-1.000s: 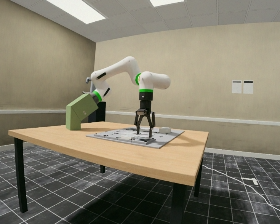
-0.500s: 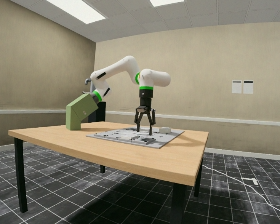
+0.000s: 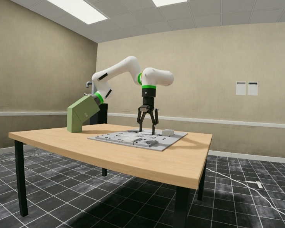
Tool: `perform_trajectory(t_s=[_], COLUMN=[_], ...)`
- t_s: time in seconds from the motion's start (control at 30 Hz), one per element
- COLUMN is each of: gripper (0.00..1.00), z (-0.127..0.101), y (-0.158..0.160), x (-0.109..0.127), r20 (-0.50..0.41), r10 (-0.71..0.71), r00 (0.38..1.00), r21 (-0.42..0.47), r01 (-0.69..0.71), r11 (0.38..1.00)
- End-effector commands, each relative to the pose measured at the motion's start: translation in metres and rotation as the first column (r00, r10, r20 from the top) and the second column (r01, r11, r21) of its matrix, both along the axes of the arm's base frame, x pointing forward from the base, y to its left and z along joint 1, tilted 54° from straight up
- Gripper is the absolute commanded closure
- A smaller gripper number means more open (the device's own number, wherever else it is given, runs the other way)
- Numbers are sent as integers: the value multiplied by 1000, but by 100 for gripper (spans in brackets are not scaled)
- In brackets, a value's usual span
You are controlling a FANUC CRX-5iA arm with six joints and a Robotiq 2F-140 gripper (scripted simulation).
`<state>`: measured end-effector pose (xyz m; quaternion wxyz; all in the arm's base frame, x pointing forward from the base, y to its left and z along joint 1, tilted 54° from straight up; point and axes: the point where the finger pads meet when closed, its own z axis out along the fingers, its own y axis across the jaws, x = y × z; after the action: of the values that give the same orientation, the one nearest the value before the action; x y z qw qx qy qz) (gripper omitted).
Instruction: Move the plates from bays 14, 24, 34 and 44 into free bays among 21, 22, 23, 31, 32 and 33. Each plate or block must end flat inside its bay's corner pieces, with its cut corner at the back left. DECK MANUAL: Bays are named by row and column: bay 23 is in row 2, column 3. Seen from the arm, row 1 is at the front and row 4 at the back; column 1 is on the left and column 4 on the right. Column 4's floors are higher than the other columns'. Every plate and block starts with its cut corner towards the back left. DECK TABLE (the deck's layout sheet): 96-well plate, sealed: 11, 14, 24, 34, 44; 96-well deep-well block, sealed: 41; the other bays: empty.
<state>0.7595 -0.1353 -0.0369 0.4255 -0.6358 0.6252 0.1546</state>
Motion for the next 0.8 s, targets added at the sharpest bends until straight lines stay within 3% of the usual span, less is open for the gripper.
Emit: perform_trajectory(t_s=[0.0, 0.77], gripper=[90, 90], z=[3, 34], y=[-4, 28], x=[-1, -19], r20=[1, 1], r10=[-2, -2], r00=[1000, 1000], r21=[-2, -2], r01=[2, 2], r11=[1000, 1000])
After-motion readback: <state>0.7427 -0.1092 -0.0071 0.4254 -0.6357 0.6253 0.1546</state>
